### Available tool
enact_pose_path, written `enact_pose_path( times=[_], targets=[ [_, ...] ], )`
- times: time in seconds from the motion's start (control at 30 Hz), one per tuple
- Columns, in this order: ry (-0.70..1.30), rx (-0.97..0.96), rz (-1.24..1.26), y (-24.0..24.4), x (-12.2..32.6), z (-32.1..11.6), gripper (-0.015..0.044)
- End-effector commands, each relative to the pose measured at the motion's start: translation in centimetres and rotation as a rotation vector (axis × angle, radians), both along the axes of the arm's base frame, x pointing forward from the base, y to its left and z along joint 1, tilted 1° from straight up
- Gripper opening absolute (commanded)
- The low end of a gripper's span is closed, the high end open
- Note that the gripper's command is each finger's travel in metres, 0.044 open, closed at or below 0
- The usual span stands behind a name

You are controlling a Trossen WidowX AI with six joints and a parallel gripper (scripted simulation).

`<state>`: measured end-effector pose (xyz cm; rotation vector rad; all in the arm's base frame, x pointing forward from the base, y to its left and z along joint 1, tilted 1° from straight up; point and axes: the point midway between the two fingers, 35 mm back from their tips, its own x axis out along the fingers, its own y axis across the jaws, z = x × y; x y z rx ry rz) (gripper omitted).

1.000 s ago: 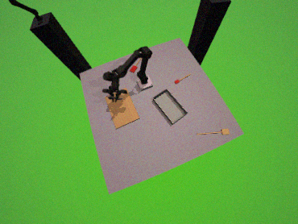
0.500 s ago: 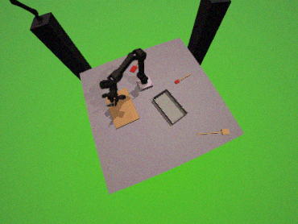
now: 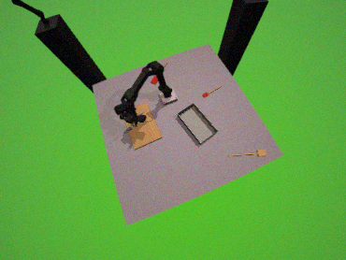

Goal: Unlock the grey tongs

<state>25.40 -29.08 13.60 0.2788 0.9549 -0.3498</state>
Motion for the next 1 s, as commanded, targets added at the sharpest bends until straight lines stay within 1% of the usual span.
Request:
enact_pose_path(
  times=[0.0,0.6,0.97],
  targets=[
    [0.089,0.016,0.015,-0.1,0.3,-0.7,-0.015],
    [0.523,0.108,0.119,1.2,0.1,-4.2,-0.015],
    [0.54,0.11,0.124,1.3,0.1,-4.4,-0.015]
  ],
)
